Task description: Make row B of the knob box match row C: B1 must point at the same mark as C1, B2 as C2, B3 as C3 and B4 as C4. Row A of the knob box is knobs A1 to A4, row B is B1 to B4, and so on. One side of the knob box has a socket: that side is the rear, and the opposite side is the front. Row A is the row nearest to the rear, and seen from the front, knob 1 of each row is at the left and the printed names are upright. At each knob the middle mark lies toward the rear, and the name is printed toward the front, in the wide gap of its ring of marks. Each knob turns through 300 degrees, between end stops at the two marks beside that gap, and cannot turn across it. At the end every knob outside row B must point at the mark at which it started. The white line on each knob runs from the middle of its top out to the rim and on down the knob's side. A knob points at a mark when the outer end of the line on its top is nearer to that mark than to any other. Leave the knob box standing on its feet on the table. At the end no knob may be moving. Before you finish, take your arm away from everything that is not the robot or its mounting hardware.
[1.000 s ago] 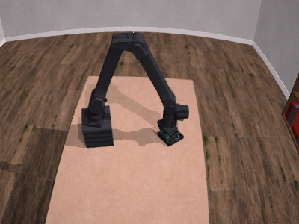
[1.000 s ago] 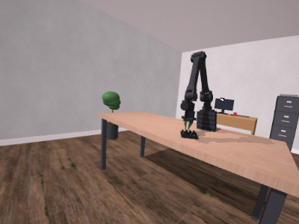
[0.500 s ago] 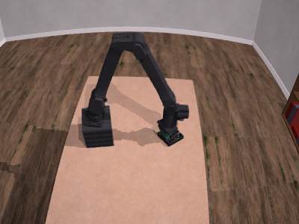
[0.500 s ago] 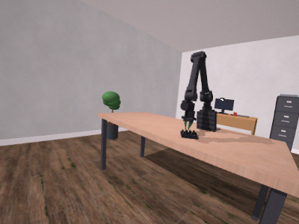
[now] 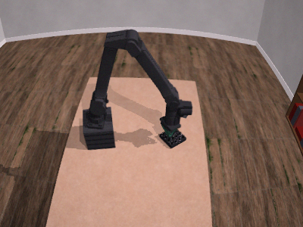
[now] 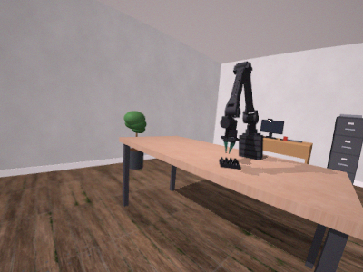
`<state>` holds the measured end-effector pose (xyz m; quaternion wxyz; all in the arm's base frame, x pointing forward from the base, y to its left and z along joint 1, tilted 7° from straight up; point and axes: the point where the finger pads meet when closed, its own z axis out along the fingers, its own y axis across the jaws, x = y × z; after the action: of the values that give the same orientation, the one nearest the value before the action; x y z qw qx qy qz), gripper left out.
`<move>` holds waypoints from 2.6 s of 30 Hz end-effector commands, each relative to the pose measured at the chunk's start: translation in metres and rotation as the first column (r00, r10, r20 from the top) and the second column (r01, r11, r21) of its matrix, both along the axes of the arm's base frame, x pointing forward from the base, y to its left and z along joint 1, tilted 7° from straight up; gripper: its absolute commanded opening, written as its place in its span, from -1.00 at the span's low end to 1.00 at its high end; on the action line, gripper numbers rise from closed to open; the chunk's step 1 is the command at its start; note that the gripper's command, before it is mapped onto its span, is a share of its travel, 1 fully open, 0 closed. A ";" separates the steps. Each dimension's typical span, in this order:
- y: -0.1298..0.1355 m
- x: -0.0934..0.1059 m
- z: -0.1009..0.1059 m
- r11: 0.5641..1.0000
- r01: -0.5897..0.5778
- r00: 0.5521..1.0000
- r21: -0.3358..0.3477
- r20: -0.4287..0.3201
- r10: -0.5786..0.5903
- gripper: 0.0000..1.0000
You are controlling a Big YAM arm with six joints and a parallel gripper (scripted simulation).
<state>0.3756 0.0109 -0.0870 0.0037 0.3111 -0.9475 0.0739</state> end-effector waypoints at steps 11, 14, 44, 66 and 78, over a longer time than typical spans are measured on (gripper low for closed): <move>0.005 0.009 0.009 1.000 0.000 1.000 0.003 0.006 0.000 -0.64; 0.006 0.009 0.009 1.000 -0.002 1.000 0.003 0.006 0.002 -0.64; 0.006 0.009 0.009 1.000 -0.002 1.000 0.003 0.006 0.002 -0.64; 0.018 0.022 0.075 1.000 -0.007 0.998 0.010 0.056 0.006 1.00; 0.028 0.019 0.145 1.000 -0.007 0.998 0.012 0.064 0.006 1.00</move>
<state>0.3789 0.0302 0.0326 -0.0083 0.3144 -0.9463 0.0754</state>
